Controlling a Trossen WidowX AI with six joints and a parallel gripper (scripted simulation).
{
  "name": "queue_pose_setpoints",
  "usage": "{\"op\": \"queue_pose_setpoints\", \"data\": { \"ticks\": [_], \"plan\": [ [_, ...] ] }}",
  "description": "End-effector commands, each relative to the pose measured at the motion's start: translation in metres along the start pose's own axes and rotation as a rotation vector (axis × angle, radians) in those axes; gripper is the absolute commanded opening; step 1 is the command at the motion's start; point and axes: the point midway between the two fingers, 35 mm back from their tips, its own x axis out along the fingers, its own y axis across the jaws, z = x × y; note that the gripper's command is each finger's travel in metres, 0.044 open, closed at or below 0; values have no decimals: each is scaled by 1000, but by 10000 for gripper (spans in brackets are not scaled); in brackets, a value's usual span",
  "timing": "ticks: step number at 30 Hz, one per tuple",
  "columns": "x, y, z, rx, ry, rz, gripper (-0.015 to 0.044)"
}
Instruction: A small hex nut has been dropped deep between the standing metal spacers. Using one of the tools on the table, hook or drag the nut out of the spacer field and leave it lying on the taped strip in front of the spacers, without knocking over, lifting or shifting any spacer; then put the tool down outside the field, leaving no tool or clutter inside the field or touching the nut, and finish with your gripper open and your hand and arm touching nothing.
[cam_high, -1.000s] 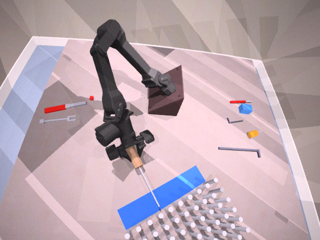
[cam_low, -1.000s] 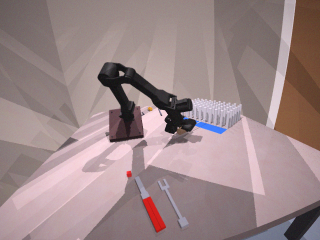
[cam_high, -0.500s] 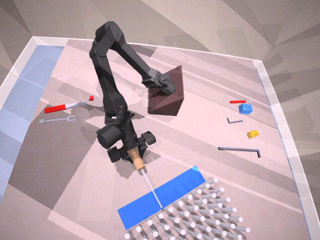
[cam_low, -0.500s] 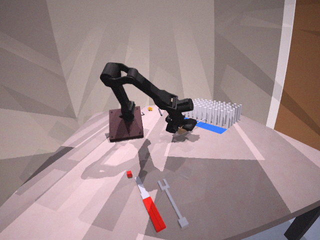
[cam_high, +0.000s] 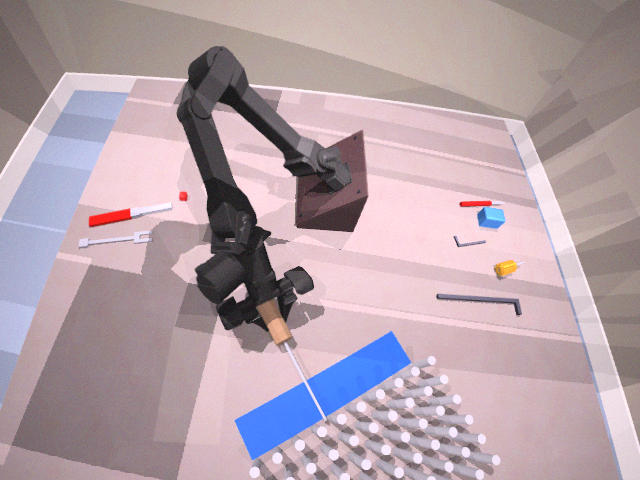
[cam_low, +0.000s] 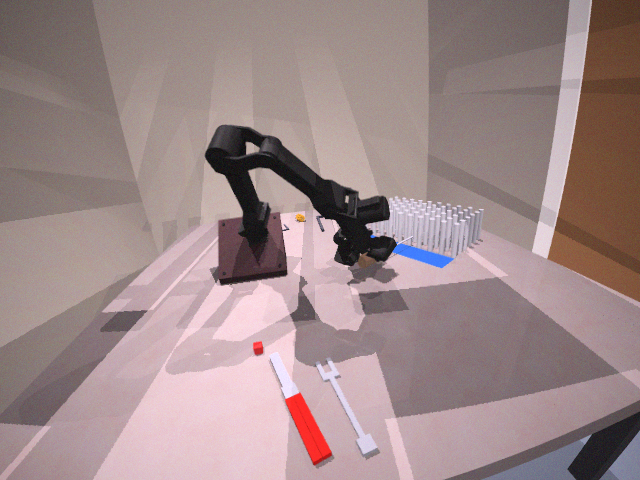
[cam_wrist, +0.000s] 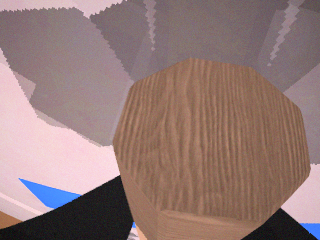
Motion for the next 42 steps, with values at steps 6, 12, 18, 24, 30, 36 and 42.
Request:
{"op": "queue_pose_setpoints", "data": {
  "ticks": [6,12,18,24,30,36,42],
  "plan": [
    [2,4,-7,4,7,10,0],
    [4,4,-10,4,7,10,0],
    [6,4,-14,5,7,10,0],
    [8,4,-17,5,7,10,0],
    [11,4,-20,5,7,10,0],
    [13,4,-24,6,8,10,0],
    [15,5,-27,6,8,10,0]
  ]
}}
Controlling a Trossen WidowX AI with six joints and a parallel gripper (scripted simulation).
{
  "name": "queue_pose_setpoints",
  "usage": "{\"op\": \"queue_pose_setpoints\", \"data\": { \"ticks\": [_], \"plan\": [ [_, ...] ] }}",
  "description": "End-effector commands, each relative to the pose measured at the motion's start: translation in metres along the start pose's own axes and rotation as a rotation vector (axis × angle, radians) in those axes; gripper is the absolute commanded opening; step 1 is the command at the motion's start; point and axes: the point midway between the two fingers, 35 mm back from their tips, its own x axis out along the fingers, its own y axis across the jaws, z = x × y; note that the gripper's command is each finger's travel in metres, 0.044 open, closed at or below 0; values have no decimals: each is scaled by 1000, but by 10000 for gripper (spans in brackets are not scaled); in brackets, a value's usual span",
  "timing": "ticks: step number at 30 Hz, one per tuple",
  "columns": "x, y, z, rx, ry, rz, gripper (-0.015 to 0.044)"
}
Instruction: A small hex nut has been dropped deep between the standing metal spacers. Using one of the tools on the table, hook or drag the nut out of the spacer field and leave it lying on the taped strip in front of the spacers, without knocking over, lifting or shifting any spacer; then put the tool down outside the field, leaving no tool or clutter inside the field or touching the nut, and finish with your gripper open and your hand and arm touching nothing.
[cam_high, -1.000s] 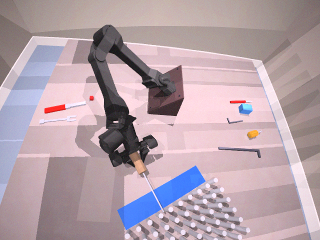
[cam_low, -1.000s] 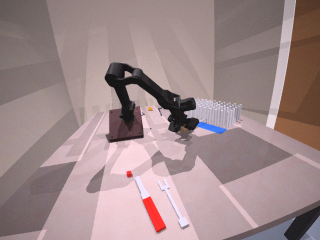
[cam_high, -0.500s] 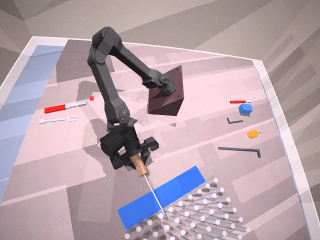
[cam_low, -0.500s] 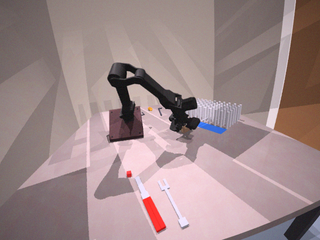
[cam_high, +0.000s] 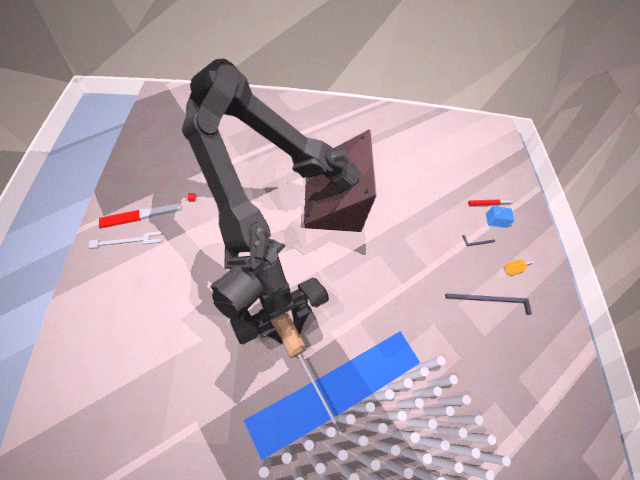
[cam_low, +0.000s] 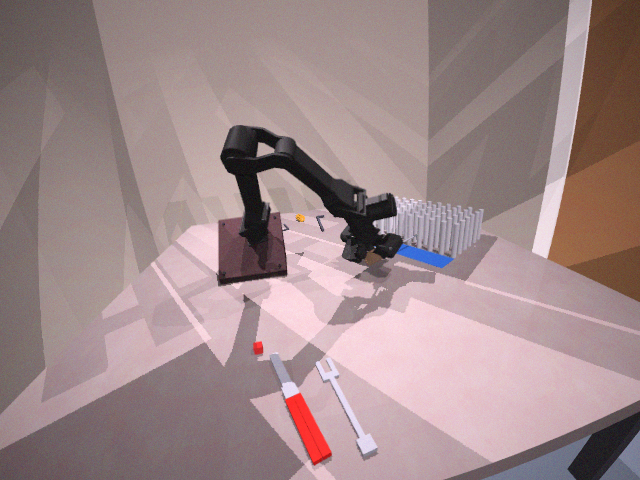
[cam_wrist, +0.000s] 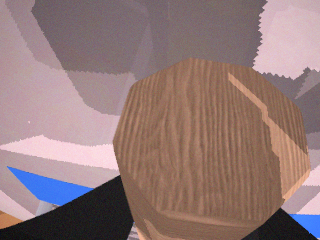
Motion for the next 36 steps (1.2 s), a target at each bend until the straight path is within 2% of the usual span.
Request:
{"op": "queue_pose_setpoints", "data": {
  "ticks": [1,36],
  "plan": [
    [0,4,-5,4,8,10,0],
    [13,4,-25,5,9,10,0]
  ]
}}
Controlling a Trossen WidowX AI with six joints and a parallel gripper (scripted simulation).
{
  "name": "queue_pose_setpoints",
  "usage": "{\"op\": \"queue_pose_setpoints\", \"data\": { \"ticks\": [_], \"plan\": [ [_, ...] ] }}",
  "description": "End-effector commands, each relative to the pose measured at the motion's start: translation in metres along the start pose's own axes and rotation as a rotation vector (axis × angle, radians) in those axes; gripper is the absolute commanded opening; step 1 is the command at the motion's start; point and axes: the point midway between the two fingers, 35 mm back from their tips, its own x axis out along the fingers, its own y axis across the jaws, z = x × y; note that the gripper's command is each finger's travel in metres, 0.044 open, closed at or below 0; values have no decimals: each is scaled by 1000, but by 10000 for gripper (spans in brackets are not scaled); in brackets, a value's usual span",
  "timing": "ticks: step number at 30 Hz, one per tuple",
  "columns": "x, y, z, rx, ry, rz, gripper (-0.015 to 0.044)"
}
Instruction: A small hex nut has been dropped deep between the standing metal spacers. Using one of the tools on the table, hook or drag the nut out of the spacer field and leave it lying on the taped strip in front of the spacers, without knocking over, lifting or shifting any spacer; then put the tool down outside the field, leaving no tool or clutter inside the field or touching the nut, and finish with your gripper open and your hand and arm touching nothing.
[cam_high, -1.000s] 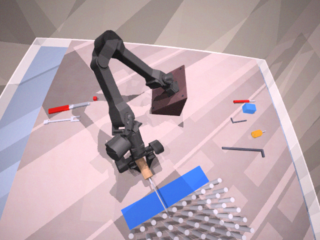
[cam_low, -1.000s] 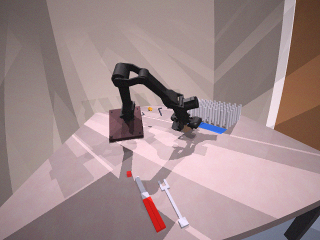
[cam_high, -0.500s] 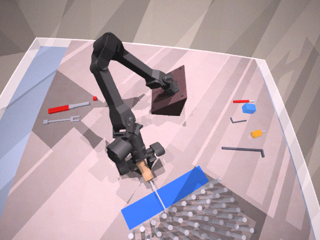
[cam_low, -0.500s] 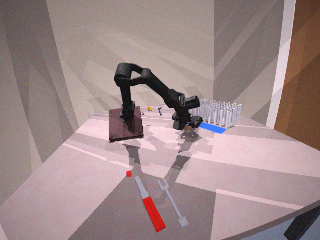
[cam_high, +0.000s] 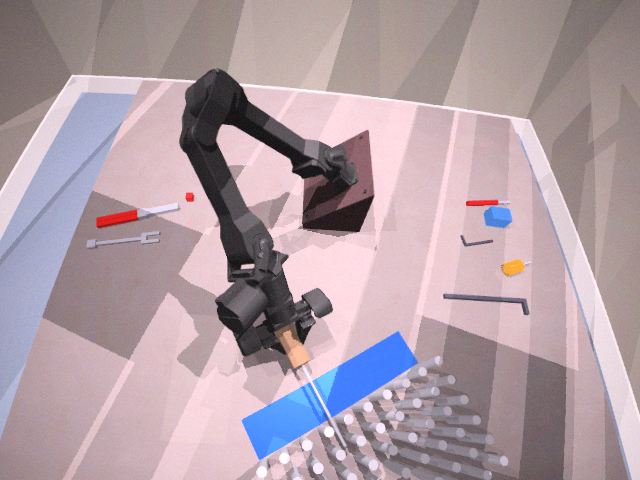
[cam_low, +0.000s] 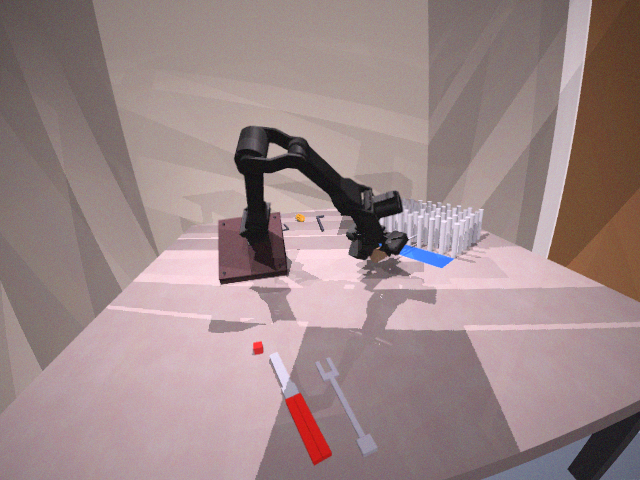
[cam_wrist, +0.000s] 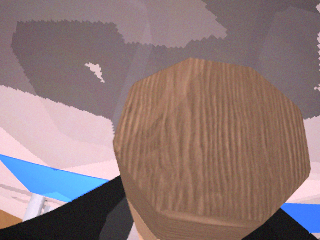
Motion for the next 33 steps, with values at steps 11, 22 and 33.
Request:
{"op": "queue_pose_setpoints", "data": {
  "ticks": [11,22,33],
  "plan": [
    [4,4,-11,4,9,10,0],
    [8,4,-18,5,9,11,0],
    [12,4,-24,5,9,11,0]
  ]
}}
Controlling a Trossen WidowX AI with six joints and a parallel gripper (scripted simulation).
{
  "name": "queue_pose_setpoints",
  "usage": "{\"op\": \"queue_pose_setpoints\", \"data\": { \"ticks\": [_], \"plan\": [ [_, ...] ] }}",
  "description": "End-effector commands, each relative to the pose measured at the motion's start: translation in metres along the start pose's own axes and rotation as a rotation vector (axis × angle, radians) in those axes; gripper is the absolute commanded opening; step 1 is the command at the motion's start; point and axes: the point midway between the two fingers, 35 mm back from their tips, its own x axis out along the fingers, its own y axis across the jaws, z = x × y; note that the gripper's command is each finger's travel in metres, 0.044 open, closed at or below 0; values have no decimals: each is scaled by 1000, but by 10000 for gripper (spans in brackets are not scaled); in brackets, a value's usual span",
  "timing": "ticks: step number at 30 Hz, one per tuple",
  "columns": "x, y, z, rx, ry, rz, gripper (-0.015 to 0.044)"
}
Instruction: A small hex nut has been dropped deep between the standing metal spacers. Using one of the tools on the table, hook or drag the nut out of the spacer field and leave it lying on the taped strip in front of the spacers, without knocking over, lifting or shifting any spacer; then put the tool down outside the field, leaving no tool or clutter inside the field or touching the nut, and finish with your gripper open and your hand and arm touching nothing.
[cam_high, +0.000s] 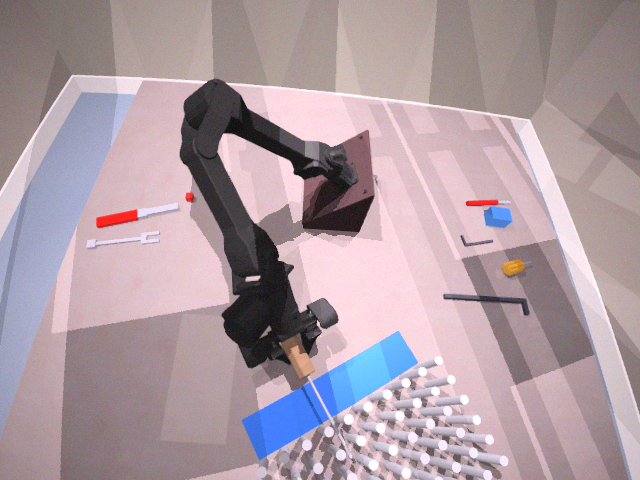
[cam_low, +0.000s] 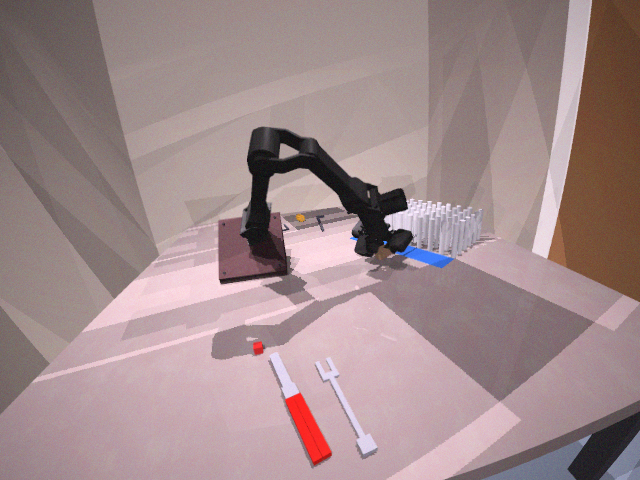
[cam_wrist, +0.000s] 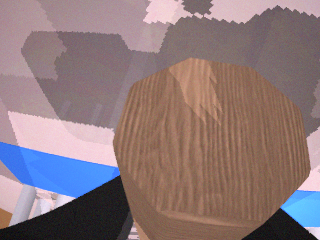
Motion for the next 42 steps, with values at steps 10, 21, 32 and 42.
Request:
{"op": "queue_pose_setpoints", "data": {
  "ticks": [10,21,32,42],
  "plan": [
    [3,4,-11,5,9,10,0],
    [7,4,-18,5,9,11,0],
    [12,4,-24,5,10,11,0],
    [15,4,-30,5,10,11,0]
  ]
}}
